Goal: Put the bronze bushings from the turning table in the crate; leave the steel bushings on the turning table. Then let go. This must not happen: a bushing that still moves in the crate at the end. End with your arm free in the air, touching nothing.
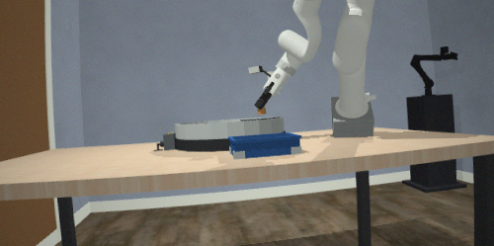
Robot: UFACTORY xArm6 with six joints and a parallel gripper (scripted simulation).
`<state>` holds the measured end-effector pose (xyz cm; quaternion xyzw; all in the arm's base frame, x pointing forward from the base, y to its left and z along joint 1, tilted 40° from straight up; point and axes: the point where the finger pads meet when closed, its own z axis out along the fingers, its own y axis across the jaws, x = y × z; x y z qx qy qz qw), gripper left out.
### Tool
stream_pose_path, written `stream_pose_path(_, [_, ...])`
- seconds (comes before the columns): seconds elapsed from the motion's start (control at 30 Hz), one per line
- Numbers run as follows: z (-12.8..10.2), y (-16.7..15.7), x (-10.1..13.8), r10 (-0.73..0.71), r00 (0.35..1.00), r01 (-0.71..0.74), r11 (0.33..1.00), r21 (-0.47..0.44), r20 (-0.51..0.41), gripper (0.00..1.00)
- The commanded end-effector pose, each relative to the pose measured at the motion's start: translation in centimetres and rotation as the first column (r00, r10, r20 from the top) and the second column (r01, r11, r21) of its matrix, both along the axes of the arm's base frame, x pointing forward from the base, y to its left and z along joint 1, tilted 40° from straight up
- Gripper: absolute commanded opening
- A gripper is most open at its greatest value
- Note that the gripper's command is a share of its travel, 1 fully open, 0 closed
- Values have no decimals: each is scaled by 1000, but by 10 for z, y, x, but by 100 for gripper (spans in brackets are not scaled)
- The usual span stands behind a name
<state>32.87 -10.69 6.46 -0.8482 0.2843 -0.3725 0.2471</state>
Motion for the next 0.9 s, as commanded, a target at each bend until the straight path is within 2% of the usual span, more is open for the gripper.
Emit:
stream_pose_path(0.0, [12,-6,-2,8,1000,-8,1000,6,1,0])
stream_pose_path(0.87, [15,-6,4,4,1000,-4,1000,-5,-16,0])
